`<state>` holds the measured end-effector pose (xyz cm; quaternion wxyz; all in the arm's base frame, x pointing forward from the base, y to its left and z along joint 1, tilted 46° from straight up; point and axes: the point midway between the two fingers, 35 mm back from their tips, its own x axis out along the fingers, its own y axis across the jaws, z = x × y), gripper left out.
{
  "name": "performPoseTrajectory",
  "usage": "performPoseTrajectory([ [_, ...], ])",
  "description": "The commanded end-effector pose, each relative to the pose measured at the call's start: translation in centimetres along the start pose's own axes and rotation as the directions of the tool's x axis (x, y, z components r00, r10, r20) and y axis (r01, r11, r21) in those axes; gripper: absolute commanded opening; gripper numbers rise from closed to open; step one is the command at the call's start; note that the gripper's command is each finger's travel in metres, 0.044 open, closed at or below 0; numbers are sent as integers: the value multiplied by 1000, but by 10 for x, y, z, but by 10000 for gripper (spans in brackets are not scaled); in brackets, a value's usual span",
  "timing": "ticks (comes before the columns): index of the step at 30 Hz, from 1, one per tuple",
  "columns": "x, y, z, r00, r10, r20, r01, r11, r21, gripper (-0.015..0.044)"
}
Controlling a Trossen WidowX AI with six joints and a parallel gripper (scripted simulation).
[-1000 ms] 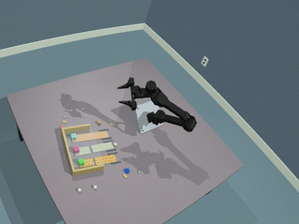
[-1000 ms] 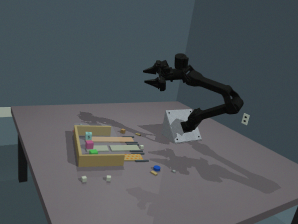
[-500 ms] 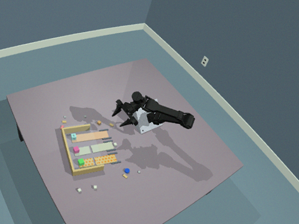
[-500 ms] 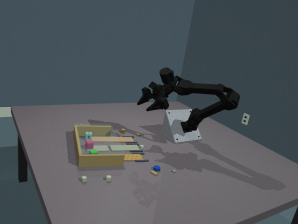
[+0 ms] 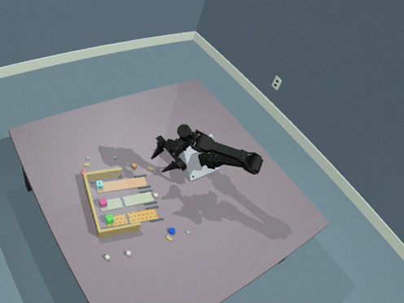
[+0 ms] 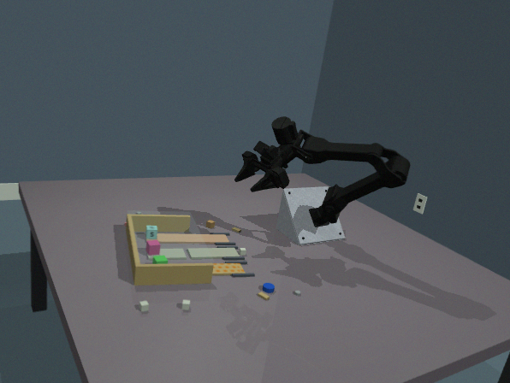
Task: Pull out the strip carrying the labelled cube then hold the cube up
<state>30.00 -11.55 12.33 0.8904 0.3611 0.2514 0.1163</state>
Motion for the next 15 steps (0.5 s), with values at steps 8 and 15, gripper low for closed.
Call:
performPoseTrajectory([
  [8,47,-39,-8,946,-60,-320,108,985,134,164],
  [15,82,-62,-40,765,-44,-642,202,964,175,0],
])
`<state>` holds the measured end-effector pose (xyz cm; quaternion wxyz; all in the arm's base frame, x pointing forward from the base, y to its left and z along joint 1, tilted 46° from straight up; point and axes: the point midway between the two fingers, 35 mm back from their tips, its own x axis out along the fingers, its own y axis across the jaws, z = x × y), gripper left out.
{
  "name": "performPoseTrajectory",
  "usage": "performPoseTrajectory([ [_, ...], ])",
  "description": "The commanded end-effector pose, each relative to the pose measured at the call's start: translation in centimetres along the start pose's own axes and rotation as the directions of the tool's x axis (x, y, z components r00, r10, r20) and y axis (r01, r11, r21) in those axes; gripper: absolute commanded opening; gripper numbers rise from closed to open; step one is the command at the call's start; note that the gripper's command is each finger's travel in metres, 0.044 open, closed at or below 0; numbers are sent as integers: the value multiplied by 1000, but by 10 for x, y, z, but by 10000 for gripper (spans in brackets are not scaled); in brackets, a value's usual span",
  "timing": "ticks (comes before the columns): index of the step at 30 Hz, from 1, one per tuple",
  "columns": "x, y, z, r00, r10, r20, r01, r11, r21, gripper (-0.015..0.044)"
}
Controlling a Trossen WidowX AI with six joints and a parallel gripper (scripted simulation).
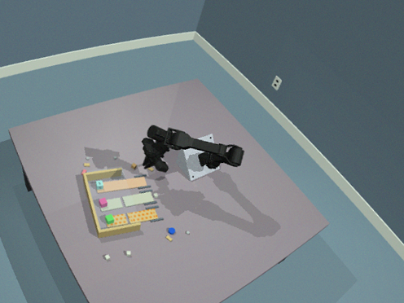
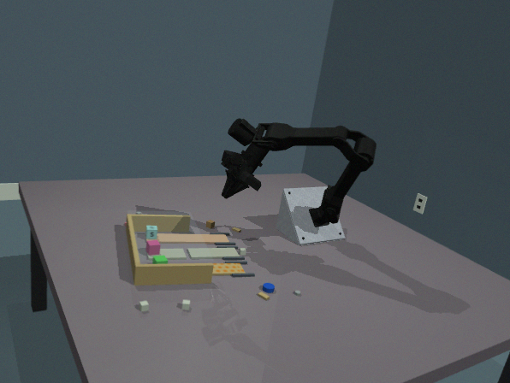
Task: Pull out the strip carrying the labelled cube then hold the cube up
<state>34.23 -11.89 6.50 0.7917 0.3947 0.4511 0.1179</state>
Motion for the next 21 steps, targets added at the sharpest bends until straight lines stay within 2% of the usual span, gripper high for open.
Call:
performPoseTrajectory([
  [1,43,-21,-16,941,-41,-336,63,996,55,0],
  [5,60,-26,-29,859,-42,-510,88,994,66,0],
  [21,68,-20,-29,854,-41,-518,88,994,66,0],
])
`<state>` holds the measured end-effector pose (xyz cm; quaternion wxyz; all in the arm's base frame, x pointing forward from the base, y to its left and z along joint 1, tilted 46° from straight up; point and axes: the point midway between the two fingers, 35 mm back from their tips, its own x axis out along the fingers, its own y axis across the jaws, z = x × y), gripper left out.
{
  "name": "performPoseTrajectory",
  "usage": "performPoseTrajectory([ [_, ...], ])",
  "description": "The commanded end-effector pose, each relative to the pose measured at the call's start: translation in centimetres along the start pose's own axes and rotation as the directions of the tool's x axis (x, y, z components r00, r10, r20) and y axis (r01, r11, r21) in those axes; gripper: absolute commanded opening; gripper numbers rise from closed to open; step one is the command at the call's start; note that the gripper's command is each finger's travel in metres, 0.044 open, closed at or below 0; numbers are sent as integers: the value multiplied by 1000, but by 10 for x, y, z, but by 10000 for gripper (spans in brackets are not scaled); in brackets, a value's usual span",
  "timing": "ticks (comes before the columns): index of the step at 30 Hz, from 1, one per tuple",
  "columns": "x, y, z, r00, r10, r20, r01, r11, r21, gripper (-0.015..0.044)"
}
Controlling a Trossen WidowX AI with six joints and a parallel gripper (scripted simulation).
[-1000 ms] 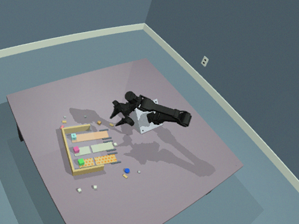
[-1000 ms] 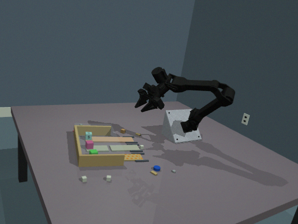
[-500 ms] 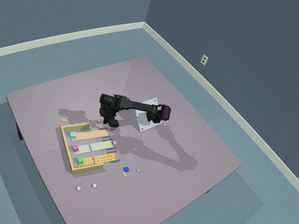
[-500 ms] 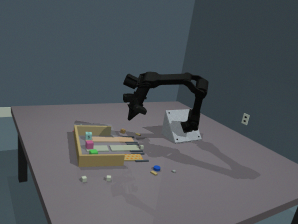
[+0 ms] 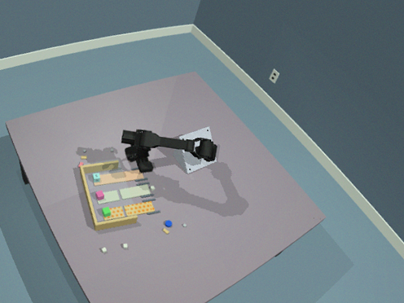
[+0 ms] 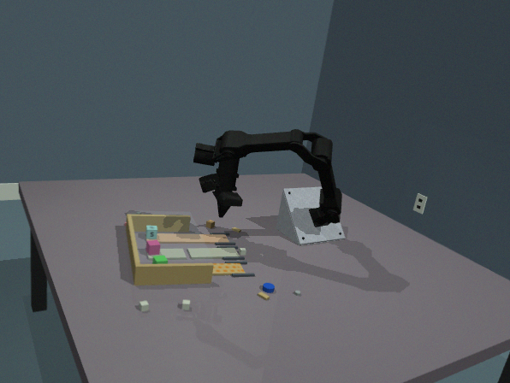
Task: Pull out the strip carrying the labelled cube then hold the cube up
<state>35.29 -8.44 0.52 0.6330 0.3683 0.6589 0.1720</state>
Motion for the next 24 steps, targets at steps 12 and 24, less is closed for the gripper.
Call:
performPoseTrajectory([
  [12,27,0,1,1000,-3,-15,3,1000,4,0],
  [24,46,-1,0,1000,-2,-15,2,1000,4,0],
])
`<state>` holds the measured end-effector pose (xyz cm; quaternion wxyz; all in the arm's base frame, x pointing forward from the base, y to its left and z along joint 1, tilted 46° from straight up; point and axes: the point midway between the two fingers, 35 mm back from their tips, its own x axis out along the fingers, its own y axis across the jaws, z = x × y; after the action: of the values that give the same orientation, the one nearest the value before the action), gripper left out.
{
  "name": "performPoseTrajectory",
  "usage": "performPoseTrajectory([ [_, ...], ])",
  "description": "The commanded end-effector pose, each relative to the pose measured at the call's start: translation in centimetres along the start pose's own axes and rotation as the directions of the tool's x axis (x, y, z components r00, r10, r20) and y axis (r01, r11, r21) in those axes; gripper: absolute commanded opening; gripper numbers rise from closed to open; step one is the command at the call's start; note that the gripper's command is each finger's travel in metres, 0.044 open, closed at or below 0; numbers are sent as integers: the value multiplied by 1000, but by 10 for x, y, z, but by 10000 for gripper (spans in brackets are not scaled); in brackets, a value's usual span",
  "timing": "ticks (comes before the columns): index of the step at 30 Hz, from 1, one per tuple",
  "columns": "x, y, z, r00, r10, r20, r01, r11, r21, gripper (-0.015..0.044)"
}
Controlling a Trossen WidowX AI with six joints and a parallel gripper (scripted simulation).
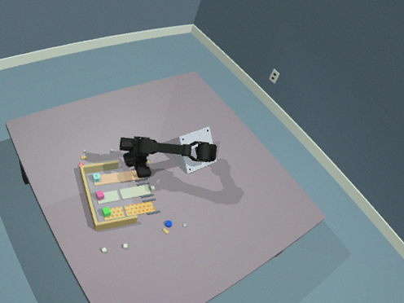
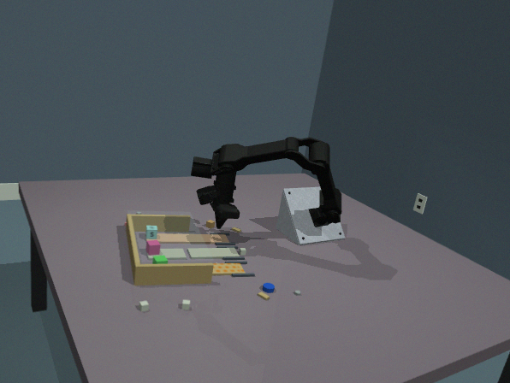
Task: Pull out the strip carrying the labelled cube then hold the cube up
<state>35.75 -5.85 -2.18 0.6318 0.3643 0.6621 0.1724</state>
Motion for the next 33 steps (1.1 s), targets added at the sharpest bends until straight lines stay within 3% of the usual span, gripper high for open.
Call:
performPoseTrajectory([
  [1,11,0,-2,1000,5,-8,-5,1000,8,0],
  [16,34,0,-6,1000,8,-9,-8,1000,8,0],
  [33,34,0,-6,1000,8,-9,-8,1000,8,0],
])
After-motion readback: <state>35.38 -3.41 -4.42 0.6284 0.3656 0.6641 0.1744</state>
